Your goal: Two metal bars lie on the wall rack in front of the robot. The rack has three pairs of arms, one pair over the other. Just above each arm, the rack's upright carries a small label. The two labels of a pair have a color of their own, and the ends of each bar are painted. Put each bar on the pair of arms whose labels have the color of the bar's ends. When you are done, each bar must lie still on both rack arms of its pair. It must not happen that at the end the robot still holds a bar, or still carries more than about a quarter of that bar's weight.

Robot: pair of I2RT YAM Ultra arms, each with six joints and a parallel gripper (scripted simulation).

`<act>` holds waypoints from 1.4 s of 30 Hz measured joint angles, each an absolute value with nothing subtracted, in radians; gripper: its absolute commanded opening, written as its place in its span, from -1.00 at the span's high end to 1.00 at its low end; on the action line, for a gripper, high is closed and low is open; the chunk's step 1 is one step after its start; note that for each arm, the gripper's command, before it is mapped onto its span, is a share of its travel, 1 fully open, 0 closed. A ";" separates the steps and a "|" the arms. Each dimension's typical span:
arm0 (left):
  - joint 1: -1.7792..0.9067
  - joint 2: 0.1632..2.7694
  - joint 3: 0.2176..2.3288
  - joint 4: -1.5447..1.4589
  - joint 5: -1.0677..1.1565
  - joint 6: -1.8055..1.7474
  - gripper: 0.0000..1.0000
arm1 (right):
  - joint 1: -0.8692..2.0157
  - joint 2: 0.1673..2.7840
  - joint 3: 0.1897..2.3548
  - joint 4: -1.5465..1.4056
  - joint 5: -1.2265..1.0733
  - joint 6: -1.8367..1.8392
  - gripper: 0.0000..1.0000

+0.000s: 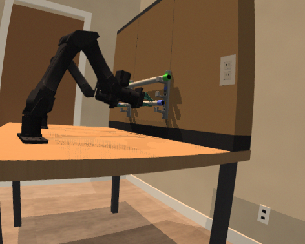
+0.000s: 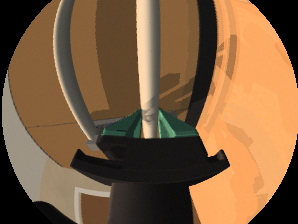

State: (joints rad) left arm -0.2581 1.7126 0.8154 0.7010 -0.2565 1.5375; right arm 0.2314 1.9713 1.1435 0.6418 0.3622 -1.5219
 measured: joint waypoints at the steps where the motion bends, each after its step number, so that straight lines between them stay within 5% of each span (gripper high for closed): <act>1: -0.259 1.710 0.812 0.701 -0.257 1.537 1.00 | 0.232 1.969 1.140 0.643 0.363 -1.522 1.00; 42: -0.284 1.599 0.711 0.719 -0.281 1.535 1.00 | 0.259 1.870 1.028 0.678 0.389 -1.524 1.00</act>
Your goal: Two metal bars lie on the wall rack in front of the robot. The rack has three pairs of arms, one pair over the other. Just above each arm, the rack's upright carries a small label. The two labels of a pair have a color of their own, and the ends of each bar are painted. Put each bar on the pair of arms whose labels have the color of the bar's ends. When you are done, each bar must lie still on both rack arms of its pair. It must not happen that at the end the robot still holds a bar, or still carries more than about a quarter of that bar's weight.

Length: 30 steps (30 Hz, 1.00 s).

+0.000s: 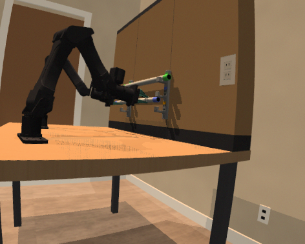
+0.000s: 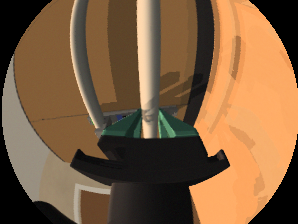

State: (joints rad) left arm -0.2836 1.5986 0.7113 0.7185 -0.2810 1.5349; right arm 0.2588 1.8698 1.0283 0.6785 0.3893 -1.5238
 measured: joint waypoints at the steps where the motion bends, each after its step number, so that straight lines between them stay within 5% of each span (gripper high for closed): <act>1: -0.284 1.595 0.711 0.717 -0.281 1.535 1.00 | 0.259 1.867 1.028 0.677 0.389 -1.525 1.00; 30: -0.289 1.509 0.756 0.563 -0.282 1.532 1.00 | 0.264 1.795 1.055 0.558 0.392 -1.519 1.00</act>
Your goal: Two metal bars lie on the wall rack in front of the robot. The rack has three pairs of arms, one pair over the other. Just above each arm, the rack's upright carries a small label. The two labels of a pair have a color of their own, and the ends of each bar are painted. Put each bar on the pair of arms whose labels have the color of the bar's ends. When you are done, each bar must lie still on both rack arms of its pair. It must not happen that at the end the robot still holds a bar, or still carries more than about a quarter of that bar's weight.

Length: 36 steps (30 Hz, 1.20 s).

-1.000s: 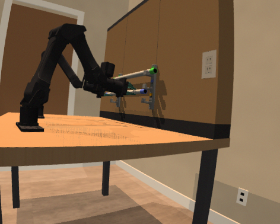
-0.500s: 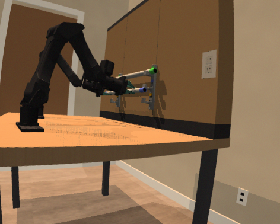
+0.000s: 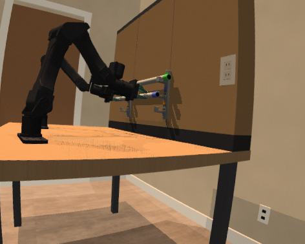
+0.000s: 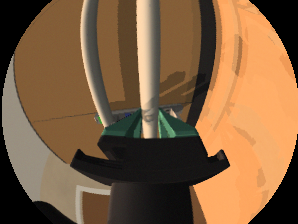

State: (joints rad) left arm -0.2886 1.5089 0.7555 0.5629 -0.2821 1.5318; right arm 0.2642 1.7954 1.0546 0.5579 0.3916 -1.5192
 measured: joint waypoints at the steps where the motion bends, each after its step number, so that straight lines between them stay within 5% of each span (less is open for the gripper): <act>1: -0.289 1.507 0.760 0.555 -0.282 1.532 1.00 | 0.264 1.794 1.058 0.553 0.392 -1.519 1.00; 36: -0.289 1.456 0.868 0.393 -0.288 1.534 1.00 | 0.264 1.749 1.153 0.411 0.397 -1.518 1.00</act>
